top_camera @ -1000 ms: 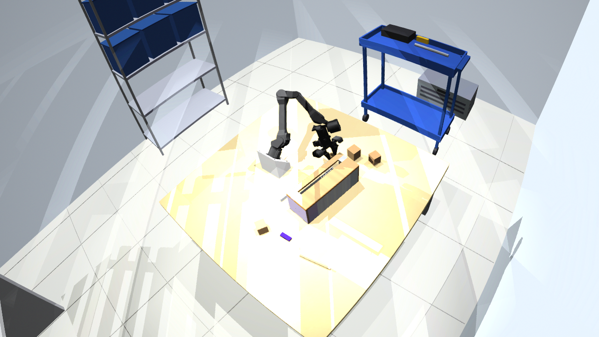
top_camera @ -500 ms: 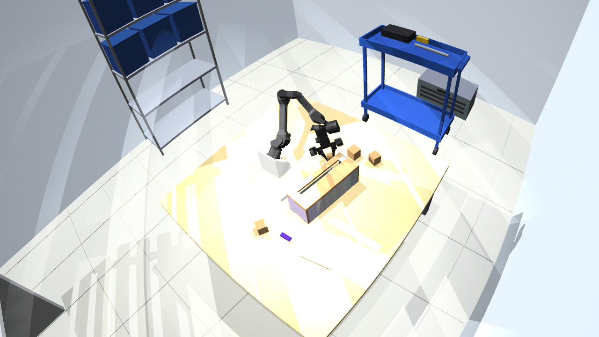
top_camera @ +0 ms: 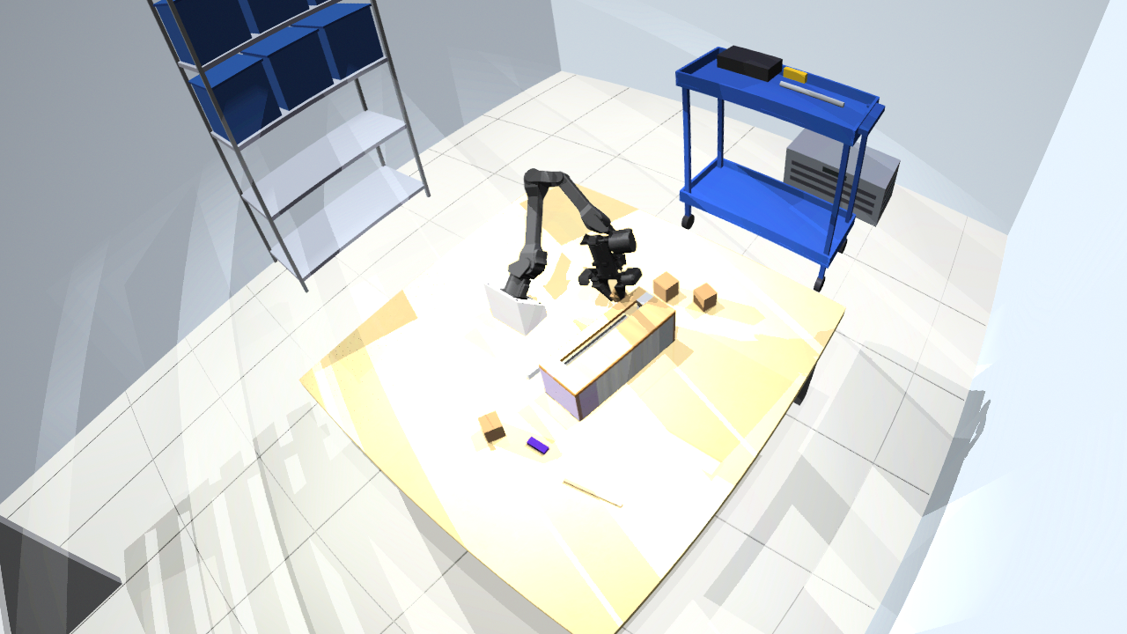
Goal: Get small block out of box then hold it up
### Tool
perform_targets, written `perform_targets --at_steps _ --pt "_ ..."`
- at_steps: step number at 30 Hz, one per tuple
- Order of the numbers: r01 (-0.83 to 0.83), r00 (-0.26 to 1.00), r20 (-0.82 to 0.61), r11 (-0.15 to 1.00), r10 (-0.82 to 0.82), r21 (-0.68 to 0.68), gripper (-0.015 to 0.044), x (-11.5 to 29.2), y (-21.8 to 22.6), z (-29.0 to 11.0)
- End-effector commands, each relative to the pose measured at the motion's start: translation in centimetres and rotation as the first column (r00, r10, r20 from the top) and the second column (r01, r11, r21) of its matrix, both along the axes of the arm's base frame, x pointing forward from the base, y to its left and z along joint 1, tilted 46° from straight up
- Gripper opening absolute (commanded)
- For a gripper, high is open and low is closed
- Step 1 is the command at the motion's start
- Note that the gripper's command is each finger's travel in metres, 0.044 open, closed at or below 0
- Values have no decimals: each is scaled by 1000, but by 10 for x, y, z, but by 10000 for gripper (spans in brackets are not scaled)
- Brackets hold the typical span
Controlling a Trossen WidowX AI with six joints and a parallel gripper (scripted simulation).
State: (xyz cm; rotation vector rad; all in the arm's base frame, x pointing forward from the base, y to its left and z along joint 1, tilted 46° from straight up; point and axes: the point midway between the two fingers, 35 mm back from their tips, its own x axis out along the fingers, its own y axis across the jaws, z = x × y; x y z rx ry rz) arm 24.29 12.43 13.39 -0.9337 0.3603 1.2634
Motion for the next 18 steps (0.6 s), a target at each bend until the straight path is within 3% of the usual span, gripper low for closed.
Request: perform_targets --at_steps 1,9,18 --pt "131 982 -141 990 -122 56 0 -1 -5 -1" --pt "369 869 -389 924 -305 101 0 -3 -13 -3" --pt "614 632 -641 786 -436 71 0 -6 -22 -3"
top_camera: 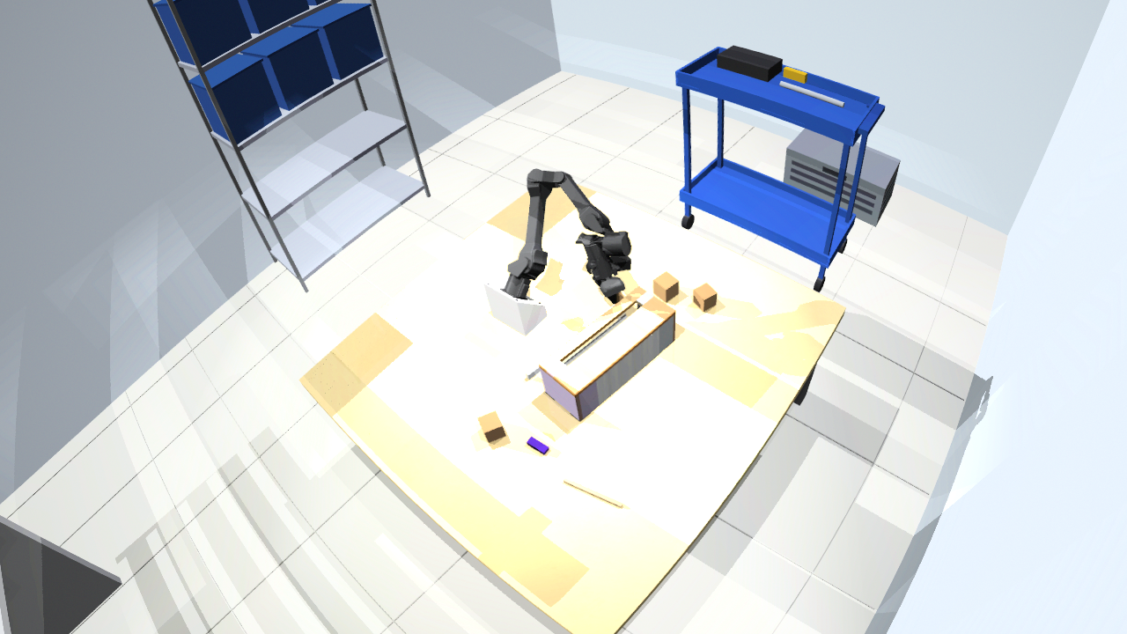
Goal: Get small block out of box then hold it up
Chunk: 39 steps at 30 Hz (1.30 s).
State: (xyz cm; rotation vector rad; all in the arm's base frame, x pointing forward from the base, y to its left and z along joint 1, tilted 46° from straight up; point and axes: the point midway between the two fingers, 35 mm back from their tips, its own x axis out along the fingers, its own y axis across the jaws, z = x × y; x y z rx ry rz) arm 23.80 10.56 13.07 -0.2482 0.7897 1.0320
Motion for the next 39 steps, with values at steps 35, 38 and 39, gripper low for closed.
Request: perform_targets --at_steps 35,38,39 --pt "876 -12 -925 442 -381 -193 0 -10 -34 5" --pt "888 -129 -934 381 -334 -259 0 -11 -37 7" --pt "889 -167 -934 362 -316 -281 0 -11 -38 7"
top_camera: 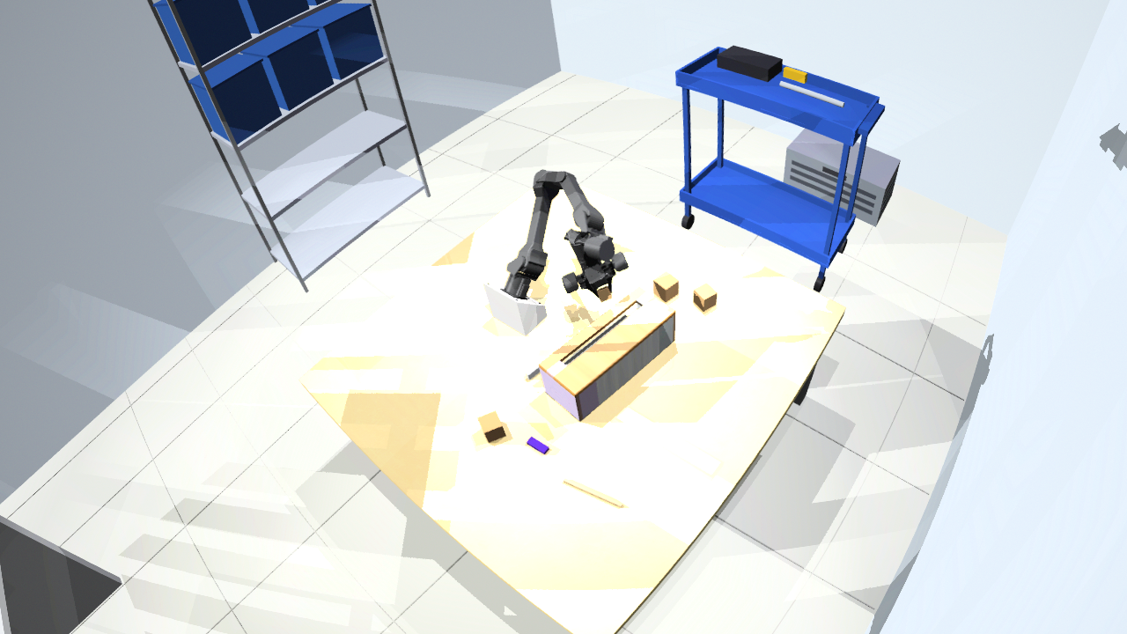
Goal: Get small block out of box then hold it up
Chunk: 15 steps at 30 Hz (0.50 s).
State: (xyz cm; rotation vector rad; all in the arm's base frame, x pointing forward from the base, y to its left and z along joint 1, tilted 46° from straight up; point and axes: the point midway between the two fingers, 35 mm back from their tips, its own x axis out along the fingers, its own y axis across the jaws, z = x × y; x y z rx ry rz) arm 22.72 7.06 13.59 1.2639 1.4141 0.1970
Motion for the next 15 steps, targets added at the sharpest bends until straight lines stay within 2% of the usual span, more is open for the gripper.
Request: perform_targets --at_steps 1,8,15 --pt "126 982 -149 990 -115 64 0 0 -4 2" --pt "323 888 -380 939 -258 118 0 -2 -9 5" --pt "511 723 -598 851 -346 125 0 -3 -15 8"
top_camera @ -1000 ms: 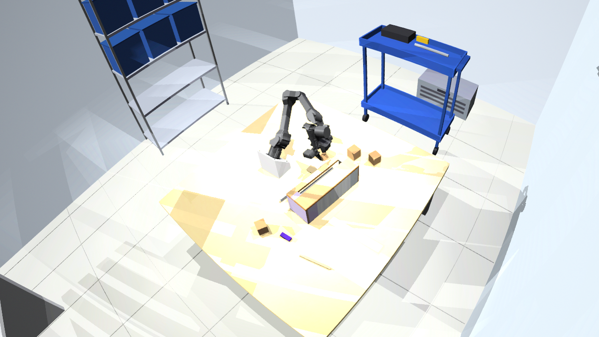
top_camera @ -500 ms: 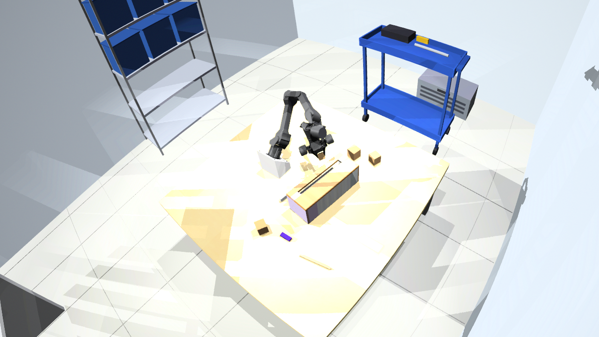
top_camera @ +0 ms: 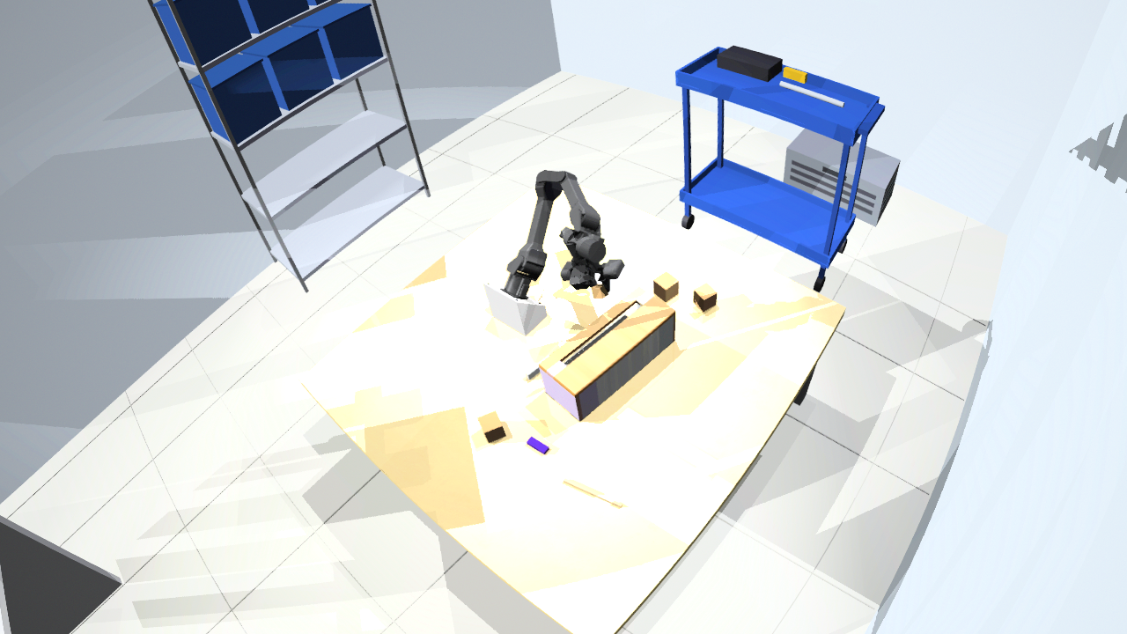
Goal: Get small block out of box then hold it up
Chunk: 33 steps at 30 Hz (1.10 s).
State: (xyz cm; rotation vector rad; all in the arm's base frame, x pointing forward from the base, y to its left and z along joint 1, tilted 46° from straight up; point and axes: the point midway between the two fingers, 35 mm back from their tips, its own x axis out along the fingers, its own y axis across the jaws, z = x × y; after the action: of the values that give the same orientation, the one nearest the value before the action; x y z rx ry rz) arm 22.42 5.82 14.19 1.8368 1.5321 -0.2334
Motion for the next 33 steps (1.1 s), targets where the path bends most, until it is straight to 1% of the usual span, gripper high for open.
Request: perform_targets --at_steps 1,6,11,17,22,25,27,33 --pt "120 983 -151 990 -109 71 0 0 -4 3" --pt "256 925 -319 959 -207 123 0 -1 -8 5" --pt "392 830 -483 908 -278 152 0 -1 -12 8" --pt "544 676 -663 824 -321 156 0 -2 -17 12" --pt "657 521 -791 742 -320 133 0 -2 -22 15" --pt "717 420 -855 689 -303 108 0 -2 -24 17" --pt "741 375 -880 665 -291 95 0 -2 -26 18" --pt "744 369 -883 662 -290 93 0 -2 -26 18"
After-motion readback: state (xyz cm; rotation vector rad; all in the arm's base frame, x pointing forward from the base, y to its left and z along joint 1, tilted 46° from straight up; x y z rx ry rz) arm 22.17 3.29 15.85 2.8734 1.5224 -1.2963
